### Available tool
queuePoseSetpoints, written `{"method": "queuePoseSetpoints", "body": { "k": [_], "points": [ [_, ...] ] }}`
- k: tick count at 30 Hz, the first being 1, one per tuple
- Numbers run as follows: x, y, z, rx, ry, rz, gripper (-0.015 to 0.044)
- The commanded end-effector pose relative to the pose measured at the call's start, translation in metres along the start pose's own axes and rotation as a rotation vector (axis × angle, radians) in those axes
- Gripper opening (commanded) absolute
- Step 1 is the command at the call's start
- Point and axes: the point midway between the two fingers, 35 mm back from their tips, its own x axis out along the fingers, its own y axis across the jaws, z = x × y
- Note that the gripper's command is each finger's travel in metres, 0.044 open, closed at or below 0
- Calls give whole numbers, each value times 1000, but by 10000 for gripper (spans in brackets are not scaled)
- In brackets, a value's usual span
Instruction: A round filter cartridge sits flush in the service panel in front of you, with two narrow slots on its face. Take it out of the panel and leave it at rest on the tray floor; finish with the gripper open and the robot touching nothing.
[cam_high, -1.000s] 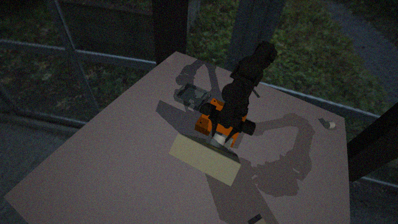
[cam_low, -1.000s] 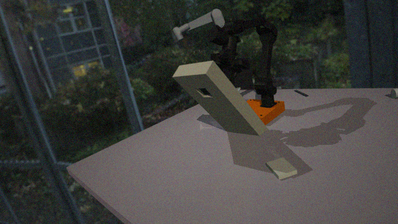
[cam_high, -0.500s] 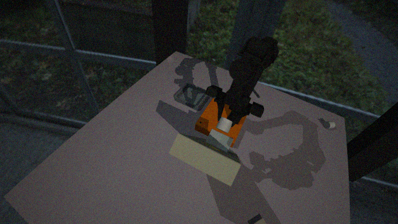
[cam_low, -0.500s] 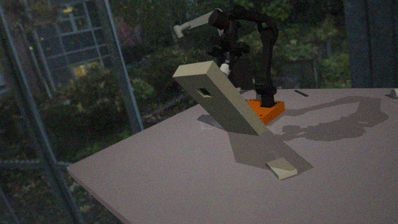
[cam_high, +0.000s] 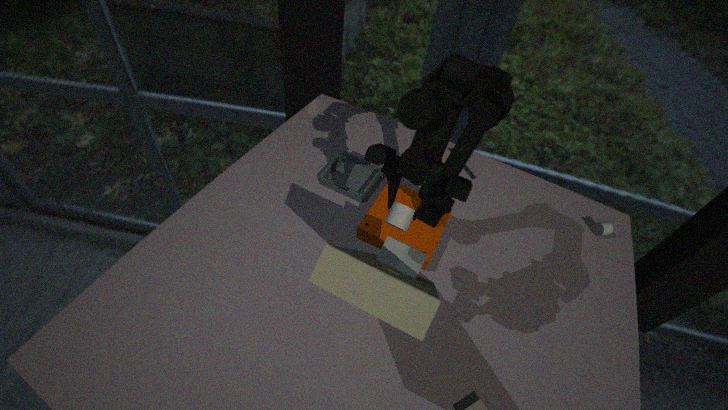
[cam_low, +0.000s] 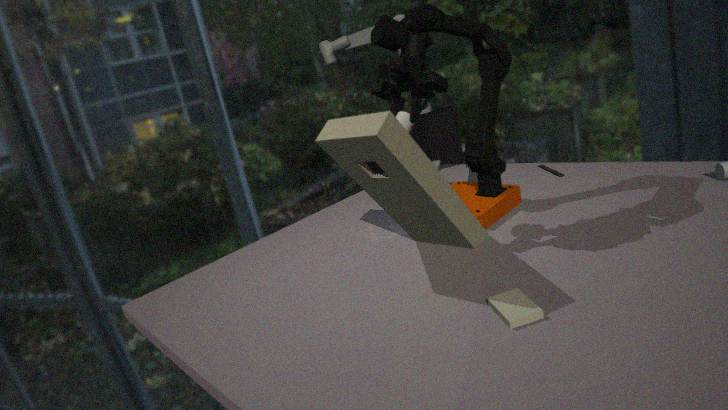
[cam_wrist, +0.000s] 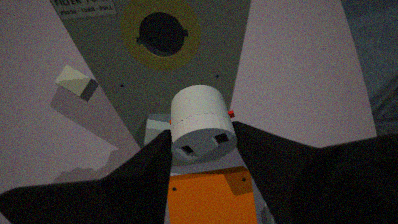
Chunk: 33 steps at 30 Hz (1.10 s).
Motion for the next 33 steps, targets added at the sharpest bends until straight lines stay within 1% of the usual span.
{"method": "queuePoseSetpoints", "body": {
  "k": [1,16,17,18,33],
  "points": [
    [1,-12,1,-3,-1,3,0],
    [5,-62,-2,-3,-13,0,0],
    [5,-53,-3,5,0,-4,0],
    [6,-55,-4,17,0,-11,0],
    [1,-127,-41,378,8,-224,0]
  ]
}}
